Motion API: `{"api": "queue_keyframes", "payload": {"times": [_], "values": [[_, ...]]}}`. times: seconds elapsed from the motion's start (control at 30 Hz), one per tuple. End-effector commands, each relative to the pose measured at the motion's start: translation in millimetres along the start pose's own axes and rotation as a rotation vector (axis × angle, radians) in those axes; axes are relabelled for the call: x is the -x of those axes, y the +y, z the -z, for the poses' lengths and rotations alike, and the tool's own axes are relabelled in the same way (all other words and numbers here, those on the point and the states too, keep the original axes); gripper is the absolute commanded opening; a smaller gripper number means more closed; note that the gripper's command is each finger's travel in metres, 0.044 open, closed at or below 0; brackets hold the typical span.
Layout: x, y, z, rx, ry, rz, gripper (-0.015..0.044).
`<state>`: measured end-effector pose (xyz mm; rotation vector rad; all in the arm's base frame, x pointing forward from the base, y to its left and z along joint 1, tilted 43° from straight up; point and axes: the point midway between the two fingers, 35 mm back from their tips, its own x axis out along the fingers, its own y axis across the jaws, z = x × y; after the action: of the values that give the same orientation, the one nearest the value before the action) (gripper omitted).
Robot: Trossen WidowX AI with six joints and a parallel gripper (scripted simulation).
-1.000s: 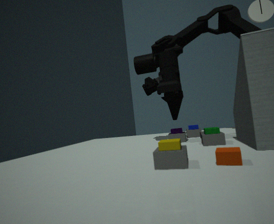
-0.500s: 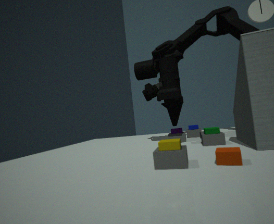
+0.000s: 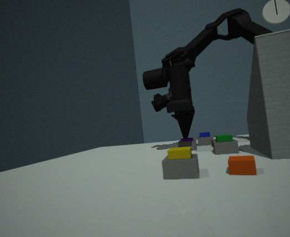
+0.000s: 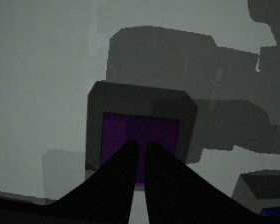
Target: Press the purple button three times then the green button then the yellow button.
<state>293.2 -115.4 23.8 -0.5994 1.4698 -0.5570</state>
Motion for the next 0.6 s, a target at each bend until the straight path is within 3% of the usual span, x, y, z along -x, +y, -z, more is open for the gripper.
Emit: {"api": "queue_keyframes", "payload": {"times": [0.0, 0.33, 0.47, 0.57], "values": [[-1.9, 0.6, 3.1, 0.009, 0.008, 0.002, 0.002], [-1.9, 0.6, 3.1, 0.009, 0.008, 0.002, 0.002], [29.6, 0.9, 2.3, 0.008, 0.008, 0.0, 0.002], [32.2, 0.9, 2.6, 0.009, 0.008, 0.001, 0.002]]}}
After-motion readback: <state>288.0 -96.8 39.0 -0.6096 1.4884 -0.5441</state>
